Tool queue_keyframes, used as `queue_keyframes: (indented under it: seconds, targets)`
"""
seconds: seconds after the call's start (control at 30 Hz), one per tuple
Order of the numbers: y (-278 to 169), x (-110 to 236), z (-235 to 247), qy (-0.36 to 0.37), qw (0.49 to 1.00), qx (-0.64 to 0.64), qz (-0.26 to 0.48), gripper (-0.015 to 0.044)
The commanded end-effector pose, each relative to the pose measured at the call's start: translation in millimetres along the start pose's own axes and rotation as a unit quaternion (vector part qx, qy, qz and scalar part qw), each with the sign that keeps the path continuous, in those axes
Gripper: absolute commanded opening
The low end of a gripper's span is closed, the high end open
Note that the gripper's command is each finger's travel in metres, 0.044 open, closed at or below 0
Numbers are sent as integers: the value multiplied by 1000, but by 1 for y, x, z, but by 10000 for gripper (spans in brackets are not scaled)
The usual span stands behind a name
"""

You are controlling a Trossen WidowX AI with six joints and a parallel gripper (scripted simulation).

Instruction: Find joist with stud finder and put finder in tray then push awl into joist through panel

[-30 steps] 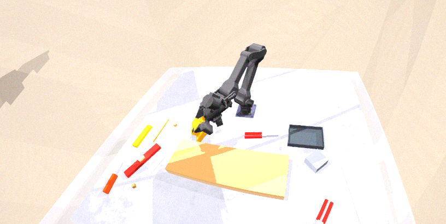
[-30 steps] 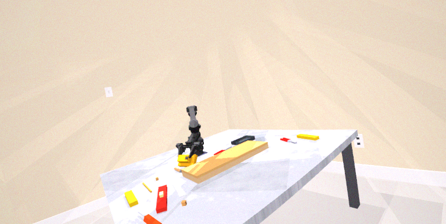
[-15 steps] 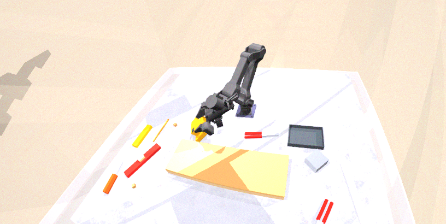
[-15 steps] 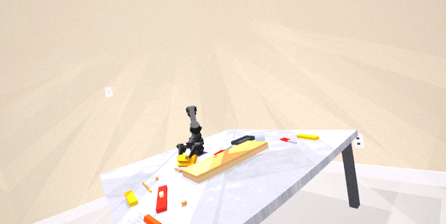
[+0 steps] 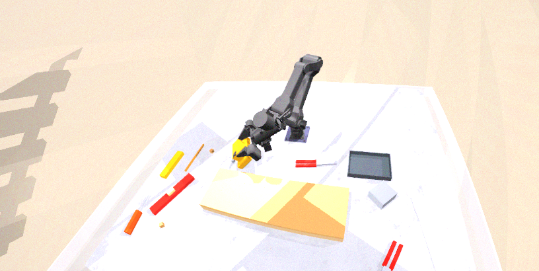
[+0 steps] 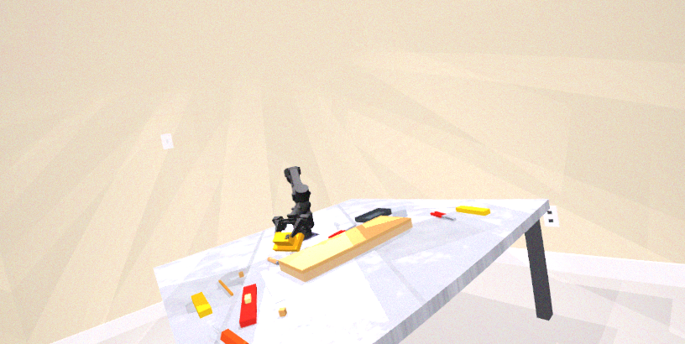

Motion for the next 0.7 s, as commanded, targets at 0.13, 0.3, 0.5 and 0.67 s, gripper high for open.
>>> queue_keyframes:
  seconds: [0.13,0.3,0.5,0.67]
  targets:
    - [-7,5,0,0,1000,-8,13,0]
    - [-3,3,0,0,1000,-7,12,0]
    - [1,0,-1,0,1000,-6,11,0]
    - [2,0,3,0,1000,-6,10,0]
Point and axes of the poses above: the point midway between the two fingers, 35 mm back from their tips, its own x axis back along the fingers, its own z axis across the jaws, y = z × x, the point moved 3 cm from there along x, back along the fingers, and after that the axes turned 2 degrees about x, right-handed, at the moved point
